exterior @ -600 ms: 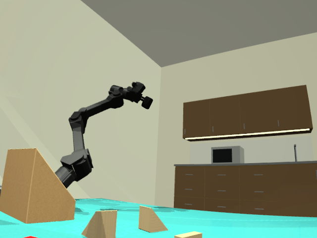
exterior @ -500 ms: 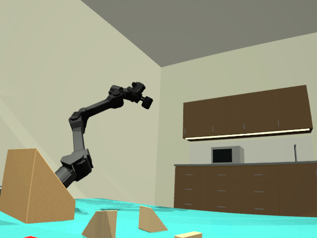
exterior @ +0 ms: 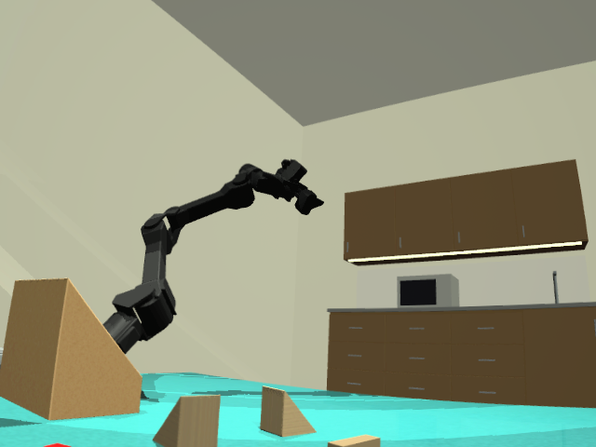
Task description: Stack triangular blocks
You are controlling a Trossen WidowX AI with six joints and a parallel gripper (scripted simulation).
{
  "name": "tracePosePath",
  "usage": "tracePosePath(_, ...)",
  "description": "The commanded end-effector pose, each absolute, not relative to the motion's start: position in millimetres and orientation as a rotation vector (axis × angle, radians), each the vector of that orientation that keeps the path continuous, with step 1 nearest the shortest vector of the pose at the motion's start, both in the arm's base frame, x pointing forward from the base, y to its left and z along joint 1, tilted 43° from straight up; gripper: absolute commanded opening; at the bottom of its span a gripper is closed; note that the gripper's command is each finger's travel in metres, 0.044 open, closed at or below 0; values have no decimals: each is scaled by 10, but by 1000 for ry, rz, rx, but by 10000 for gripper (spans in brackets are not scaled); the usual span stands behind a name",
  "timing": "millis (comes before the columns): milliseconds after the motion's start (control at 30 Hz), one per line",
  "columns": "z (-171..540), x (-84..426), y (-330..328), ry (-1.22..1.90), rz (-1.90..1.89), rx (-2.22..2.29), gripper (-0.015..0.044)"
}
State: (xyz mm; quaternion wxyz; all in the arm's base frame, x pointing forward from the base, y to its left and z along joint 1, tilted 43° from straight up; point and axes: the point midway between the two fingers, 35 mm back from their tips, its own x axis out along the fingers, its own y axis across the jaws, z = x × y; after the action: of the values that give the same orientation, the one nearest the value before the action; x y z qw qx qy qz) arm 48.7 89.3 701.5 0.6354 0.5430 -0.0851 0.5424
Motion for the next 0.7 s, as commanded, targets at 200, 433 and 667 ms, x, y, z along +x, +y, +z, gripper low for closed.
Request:
tracePosePath(200,6168,2073,867,141,881,1379,440)
tracePosePath(433,5345,2885,714,375,640,1481,440)
tracePosePath(667,4346,3443,490,626,388,1601,440)
